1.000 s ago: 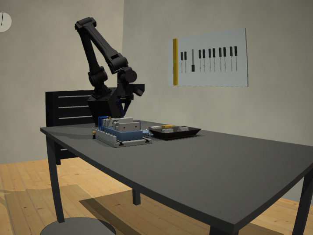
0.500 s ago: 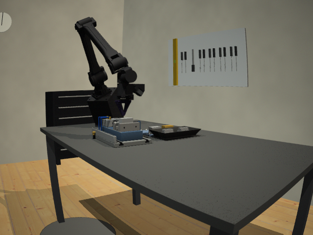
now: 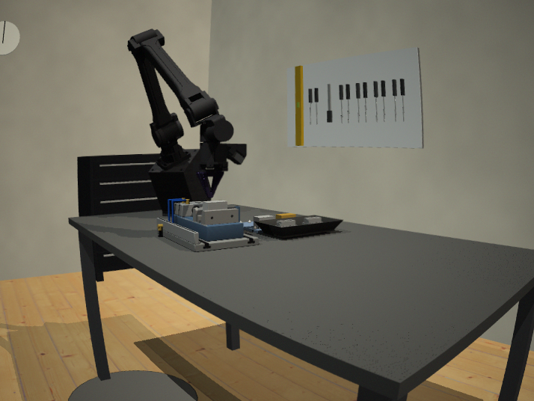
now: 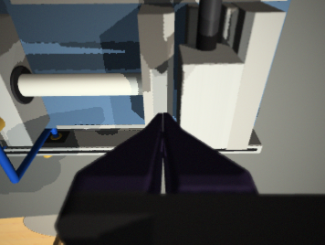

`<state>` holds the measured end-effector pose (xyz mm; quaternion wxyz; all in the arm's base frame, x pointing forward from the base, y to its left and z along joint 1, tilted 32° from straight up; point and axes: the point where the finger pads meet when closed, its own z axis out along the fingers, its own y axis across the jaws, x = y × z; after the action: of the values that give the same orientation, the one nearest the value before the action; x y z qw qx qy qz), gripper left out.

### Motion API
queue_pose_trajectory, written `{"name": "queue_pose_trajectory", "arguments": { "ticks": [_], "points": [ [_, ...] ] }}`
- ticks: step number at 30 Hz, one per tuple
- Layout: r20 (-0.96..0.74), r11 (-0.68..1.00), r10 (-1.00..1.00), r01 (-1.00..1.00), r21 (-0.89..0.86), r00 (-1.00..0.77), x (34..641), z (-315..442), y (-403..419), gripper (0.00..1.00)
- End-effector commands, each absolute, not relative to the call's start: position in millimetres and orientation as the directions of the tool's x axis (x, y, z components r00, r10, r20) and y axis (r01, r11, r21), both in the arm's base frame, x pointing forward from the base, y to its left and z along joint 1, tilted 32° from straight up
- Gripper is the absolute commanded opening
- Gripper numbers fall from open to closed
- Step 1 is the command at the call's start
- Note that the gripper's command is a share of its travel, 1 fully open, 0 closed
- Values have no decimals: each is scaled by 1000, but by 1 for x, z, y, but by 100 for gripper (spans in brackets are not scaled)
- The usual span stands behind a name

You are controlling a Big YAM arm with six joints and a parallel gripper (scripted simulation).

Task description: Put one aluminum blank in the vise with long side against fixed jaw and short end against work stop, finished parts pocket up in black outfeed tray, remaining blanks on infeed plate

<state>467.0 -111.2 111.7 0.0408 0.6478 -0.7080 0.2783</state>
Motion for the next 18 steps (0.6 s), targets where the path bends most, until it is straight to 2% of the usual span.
{"name": "queue_pose_trajectory", "arguments": {
  "ticks": [1, 18],
  "points": [
    [419, 6, -896, -947, -321, -148, 463, 96, -110, 0],
    [417, 3, -897, -946, -325, -146, 464, 96, -104, 0]
  ]
}}
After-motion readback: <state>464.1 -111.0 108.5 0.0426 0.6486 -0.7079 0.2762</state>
